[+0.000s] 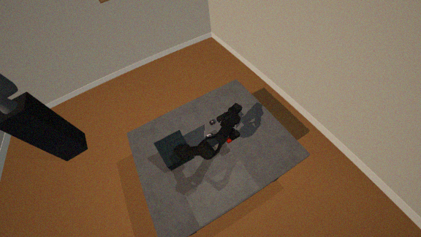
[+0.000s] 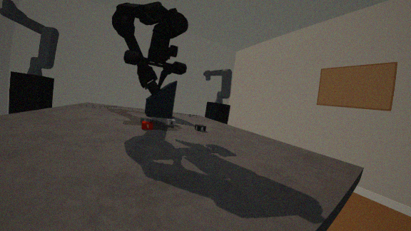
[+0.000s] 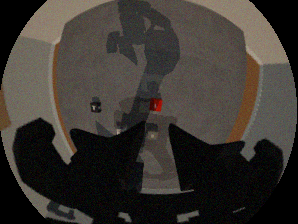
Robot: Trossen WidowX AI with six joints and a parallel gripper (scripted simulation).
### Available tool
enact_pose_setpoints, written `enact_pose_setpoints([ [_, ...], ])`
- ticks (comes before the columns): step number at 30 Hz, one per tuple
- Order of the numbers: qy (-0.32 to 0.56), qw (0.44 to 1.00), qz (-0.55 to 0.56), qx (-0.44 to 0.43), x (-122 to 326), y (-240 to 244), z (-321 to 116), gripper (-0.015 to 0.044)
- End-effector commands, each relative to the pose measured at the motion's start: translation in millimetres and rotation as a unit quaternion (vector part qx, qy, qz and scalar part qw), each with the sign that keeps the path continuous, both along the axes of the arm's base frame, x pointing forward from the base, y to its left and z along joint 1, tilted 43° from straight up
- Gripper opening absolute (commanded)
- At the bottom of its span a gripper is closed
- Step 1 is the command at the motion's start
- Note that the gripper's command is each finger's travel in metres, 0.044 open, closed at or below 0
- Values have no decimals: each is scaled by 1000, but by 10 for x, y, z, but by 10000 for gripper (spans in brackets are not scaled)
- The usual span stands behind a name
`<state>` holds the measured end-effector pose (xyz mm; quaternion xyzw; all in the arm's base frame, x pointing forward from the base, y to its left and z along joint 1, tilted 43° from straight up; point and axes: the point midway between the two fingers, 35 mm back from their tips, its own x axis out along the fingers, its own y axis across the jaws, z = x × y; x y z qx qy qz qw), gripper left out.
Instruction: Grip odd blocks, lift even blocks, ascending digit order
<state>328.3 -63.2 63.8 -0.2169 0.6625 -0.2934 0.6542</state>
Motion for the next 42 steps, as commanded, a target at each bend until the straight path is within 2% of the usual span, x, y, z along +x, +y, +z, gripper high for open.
enact_pose_setpoints([
  [1, 4, 1000, -7, 0, -26, 35, 58, 120],
  [10, 4, 1000, -5, 0, -17, 62, 37, 120],
  [15, 9, 1000, 19, 1, 91, 760, -517, 120],
  [21, 3, 1000, -4, 5, -16, 1426, -1168, 120],
  [28, 3, 1000, -7, 5, -39, 1484, -1231, 120],
  [34, 2, 1000, -7, 4, -84, 961, -1810, 277],
  [38, 3, 1000, -7, 4, -90, 939, -1832, 383],
  [39, 3, 1000, -7, 4, -90, 939, -1832, 400],
  [42, 3, 1000, -7, 4, -91, 923, -1849, 400],
])
